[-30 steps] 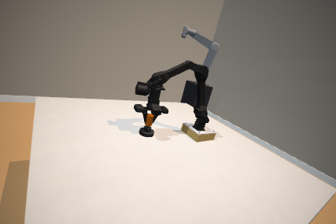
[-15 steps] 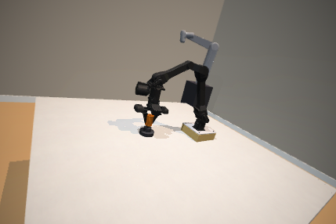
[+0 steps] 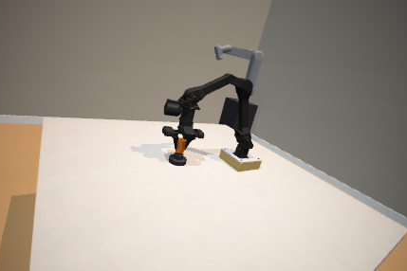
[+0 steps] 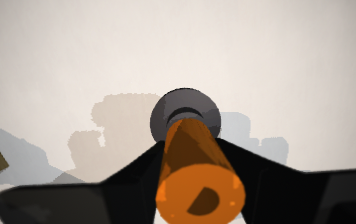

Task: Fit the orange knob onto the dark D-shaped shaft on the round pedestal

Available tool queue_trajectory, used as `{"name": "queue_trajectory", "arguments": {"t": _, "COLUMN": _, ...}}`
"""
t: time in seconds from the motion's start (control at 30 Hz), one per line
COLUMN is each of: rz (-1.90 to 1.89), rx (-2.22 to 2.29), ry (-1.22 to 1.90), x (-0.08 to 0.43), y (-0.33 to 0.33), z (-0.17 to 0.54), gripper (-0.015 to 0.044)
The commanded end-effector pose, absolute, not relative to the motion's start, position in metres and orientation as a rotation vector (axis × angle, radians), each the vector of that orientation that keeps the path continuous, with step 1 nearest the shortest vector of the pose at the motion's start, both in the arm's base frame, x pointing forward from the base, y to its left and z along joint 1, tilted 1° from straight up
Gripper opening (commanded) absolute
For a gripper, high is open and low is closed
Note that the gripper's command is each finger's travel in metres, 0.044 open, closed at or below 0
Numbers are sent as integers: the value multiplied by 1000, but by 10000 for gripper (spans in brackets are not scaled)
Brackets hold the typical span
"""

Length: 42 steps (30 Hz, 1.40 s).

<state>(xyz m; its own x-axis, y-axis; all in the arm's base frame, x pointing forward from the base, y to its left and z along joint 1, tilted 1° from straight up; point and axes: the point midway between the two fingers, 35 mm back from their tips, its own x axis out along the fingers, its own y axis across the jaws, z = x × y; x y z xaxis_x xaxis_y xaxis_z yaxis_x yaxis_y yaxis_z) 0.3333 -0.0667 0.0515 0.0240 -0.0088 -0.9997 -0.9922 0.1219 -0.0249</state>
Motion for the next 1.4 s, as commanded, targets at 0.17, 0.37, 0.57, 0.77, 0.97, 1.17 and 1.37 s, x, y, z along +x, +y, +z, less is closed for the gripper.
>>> {"name": "queue_trajectory", "arguments": {"t": 0.17, "rz": 1071, "rx": -1111, "ry": 1271, "x": 333, "y": -67, "z": 51, "gripper": 0}}
{"name": "queue_trajectory", "arguments": {"t": 0.37, "rz": 1090, "rx": -1129, "ry": 1261, "x": 333, "y": -67, "z": 51, "gripper": 0}}
{"name": "queue_trajectory", "arguments": {"t": 0.57, "rz": 1119, "rx": -1159, "ry": 1244, "x": 333, "y": -67, "z": 51, "gripper": 0}}
{"name": "queue_trajectory", "arguments": {"t": 0.77, "rz": 1141, "rx": -1181, "ry": 1231, "x": 333, "y": -67, "z": 50, "gripper": 0}}
{"name": "queue_trajectory", "arguments": {"t": 0.97, "rz": 1122, "rx": -1162, "ry": 1243, "x": 333, "y": -67, "z": 45, "gripper": 0}}
{"name": "queue_trajectory", "arguments": {"t": 1.17, "rz": 1091, "rx": -1130, "ry": 1260, "x": 332, "y": -67, "z": 42, "gripper": 0}}
{"name": "queue_trajectory", "arguments": {"t": 1.37, "rz": 1060, "rx": -1099, "ry": 1278, "x": 332, "y": -67, "z": 39, "gripper": 0}}
